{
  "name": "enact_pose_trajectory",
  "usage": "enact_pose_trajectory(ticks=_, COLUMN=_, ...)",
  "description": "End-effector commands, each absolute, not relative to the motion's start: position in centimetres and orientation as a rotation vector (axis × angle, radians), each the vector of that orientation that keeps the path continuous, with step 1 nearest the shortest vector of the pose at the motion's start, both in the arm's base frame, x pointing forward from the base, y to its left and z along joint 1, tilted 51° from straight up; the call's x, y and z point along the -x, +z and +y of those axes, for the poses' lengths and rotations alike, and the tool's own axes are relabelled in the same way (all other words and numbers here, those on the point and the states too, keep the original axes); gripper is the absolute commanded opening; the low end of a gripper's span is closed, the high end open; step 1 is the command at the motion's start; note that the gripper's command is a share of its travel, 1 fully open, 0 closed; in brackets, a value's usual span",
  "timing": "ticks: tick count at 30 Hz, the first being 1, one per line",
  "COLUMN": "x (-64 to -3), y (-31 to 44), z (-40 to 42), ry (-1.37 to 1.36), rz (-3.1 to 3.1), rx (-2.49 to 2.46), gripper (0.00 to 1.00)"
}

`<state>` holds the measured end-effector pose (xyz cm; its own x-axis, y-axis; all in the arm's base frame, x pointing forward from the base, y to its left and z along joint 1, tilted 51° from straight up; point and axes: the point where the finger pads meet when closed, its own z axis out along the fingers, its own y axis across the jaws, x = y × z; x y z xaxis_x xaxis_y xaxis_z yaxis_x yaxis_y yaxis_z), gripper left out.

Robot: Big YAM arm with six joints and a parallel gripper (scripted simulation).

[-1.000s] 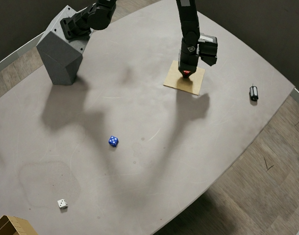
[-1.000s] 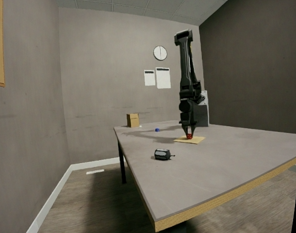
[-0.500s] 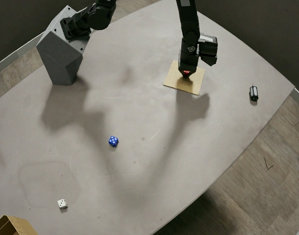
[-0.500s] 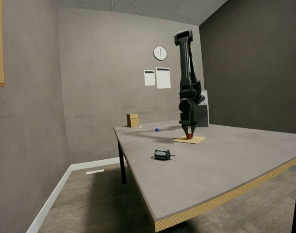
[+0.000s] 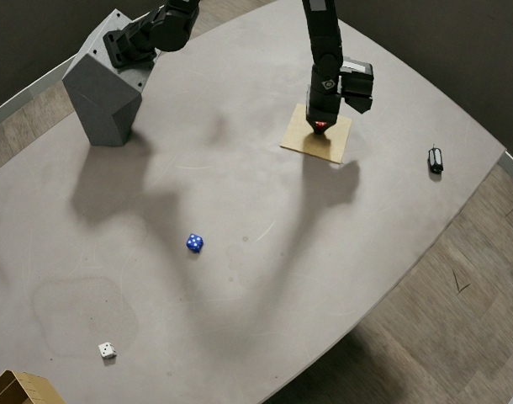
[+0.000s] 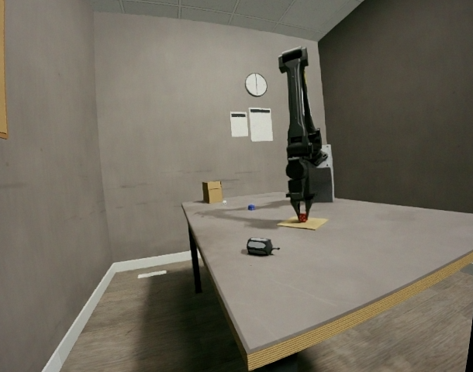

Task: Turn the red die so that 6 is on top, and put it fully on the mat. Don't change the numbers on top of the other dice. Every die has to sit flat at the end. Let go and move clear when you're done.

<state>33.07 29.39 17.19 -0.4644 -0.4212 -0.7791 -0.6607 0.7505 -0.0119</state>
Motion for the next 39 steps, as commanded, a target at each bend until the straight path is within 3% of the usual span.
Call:
enact_pose_trajectory(ticks=1, x=-33.37, y=17.1, z=28.94, ry=0.367, rz=2.121, rx=0.804, gripper=0.2)
enact_pose_trajectory(ticks=39, x=-33.26, y=17.36, z=28.83, ry=0.371, rz=2.112, rx=0.8, gripper=0.2)
